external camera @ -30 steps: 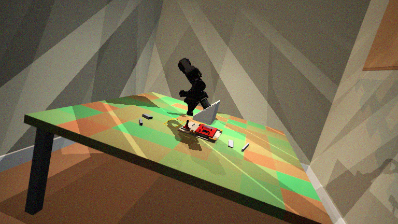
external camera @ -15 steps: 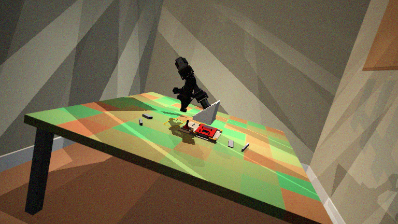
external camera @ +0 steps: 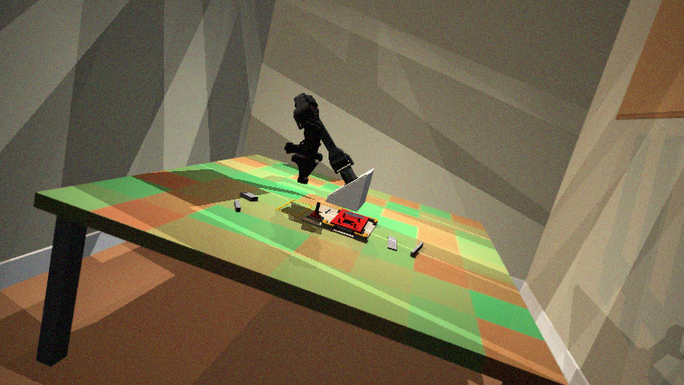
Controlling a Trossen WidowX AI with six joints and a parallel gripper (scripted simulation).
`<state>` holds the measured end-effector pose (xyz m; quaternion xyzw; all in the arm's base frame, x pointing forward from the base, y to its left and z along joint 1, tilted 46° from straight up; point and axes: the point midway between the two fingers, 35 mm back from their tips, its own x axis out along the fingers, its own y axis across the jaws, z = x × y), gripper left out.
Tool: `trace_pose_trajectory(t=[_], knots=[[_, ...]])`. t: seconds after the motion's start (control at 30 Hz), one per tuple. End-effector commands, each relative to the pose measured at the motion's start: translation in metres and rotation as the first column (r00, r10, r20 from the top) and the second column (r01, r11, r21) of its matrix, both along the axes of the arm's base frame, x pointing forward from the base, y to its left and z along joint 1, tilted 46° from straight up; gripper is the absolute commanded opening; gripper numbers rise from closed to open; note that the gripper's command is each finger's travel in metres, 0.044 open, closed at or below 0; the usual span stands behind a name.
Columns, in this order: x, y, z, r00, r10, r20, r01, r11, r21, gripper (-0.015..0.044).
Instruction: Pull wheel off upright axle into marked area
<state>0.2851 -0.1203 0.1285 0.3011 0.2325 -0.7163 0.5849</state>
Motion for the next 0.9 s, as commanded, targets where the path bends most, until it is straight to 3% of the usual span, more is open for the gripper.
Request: trace_pose_trajectory(t=[0.0, 0.87], knots=[[-0.003, -0.006, -0.004, 1.0, 0.003, -0.004, -0.003, 1.0, -0.002, 0.0], [-0.017, -0.072, -0.069, 1.0, 0.003, -0.004, -0.003, 1.0, -0.006, 0.0]])
